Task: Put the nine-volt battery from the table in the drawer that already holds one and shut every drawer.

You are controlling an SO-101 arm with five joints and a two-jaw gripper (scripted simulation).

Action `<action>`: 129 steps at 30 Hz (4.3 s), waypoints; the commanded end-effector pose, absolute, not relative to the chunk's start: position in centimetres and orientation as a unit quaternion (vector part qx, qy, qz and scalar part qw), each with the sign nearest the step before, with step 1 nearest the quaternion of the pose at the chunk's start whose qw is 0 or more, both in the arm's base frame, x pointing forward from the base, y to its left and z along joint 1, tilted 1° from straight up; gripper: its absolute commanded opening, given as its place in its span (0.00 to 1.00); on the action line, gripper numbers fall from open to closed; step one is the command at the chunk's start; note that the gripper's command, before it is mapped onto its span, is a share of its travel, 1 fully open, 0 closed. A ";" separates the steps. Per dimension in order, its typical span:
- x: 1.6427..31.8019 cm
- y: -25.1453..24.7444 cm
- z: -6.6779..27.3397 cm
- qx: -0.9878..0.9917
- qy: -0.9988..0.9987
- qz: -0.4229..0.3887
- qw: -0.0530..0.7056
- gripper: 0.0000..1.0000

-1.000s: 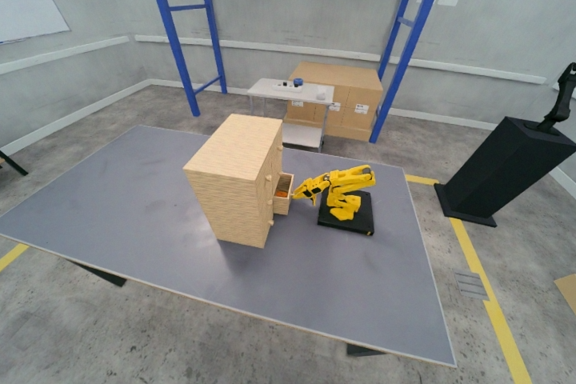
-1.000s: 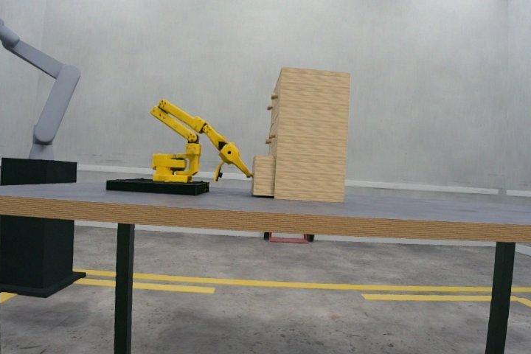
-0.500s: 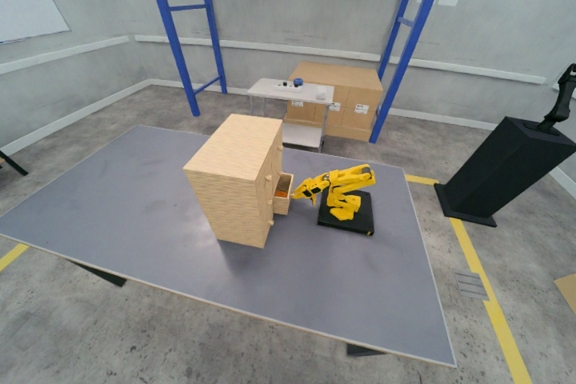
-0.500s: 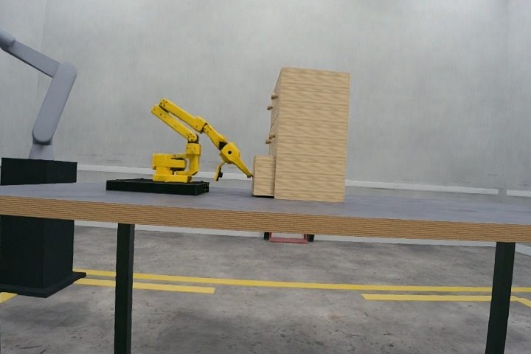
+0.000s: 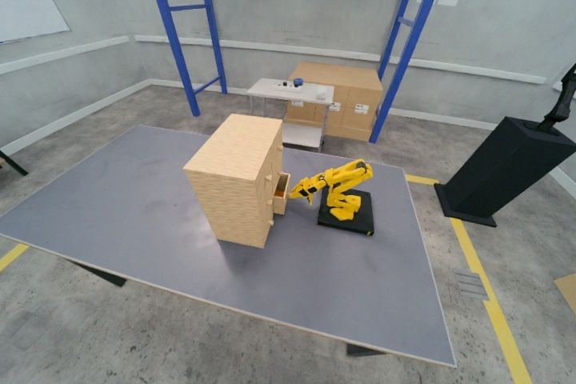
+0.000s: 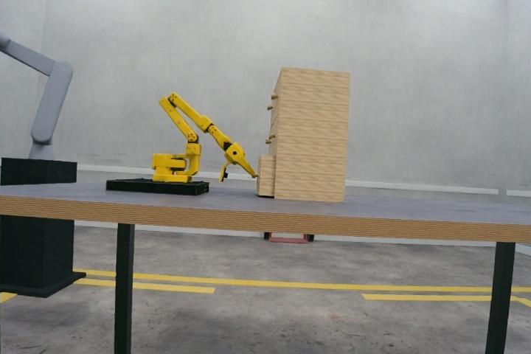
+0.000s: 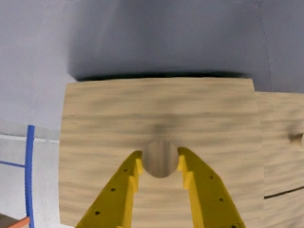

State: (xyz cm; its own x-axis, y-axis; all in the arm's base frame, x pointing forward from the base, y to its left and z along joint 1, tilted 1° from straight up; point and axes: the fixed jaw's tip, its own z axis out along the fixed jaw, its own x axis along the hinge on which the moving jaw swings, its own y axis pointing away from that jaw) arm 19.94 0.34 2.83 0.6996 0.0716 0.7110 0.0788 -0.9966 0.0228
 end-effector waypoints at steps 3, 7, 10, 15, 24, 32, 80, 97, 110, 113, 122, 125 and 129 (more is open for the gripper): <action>20.6 0.6 2.8 -0.922 -0.036 -0.386 0.010 0.00; 21.1 0.6 2.8 -0.922 -0.036 -0.386 0.010 0.00; 21.4 0.6 2.8 -0.922 -0.036 -0.386 0.010 0.00; 21.4 0.6 2.8 -0.922 -0.036 -0.386 0.010 0.00; 22.5 0.7 2.8 -0.922 -0.036 -0.386 0.011 0.00; 22.9 0.7 2.7 -0.922 -0.037 -0.386 0.011 0.00; 24.0 0.7 2.8 -0.923 -0.038 -0.384 0.008 0.11; 24.0 0.7 2.8 -0.923 -0.038 -0.384 0.008 0.21; 22.6 0.6 4.5 -0.923 -0.029 -0.384 0.012 0.21; 22.2 0.6 4.9 -0.923 -0.027 -0.385 0.013 0.21; 21.0 0.5 5.8 -0.923 -0.020 -0.385 0.016 0.21; 20.8 0.5 5.9 -0.923 -0.019 -0.385 0.016 0.21; 20.8 0.5 5.9 -0.923 -0.019 -0.385 0.016 0.21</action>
